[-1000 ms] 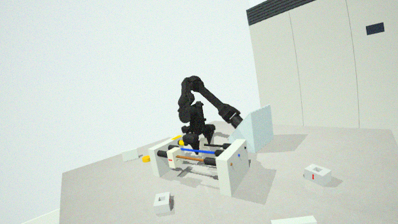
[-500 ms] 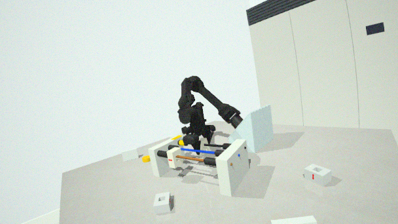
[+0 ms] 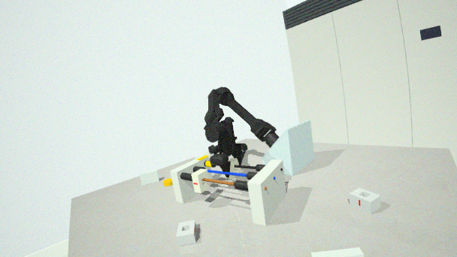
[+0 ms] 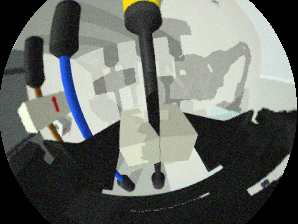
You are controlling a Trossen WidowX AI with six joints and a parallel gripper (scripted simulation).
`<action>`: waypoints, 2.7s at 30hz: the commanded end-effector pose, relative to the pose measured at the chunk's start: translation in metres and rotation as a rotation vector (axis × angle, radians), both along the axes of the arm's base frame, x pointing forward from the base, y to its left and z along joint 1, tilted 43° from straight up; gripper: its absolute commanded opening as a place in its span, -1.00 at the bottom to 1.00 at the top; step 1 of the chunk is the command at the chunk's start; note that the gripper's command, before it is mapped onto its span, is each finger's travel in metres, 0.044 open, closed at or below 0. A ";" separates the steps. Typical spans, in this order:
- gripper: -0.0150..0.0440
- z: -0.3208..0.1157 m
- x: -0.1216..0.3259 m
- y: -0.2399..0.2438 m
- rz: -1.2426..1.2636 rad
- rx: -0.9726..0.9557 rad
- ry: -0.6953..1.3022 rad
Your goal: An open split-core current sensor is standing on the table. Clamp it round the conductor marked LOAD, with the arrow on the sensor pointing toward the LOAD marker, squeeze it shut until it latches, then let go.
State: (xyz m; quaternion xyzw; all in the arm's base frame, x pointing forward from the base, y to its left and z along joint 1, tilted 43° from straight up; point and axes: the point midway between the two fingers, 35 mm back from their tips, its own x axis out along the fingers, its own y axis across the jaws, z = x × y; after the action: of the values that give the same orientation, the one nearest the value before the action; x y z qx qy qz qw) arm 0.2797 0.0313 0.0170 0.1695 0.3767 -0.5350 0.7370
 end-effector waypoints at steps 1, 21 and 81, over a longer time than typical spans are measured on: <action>-0.19 0.000 0.000 0.000 0.000 0.000 -0.001; -0.49 0.000 0.000 0.000 0.000 0.000 -0.001; -0.49 0.012 -0.002 0.011 0.003 -0.003 0.001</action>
State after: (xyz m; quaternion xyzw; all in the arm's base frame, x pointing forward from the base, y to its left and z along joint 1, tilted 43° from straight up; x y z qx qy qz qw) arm 0.2767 0.0390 0.0271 0.1655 0.3774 -0.5384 0.7350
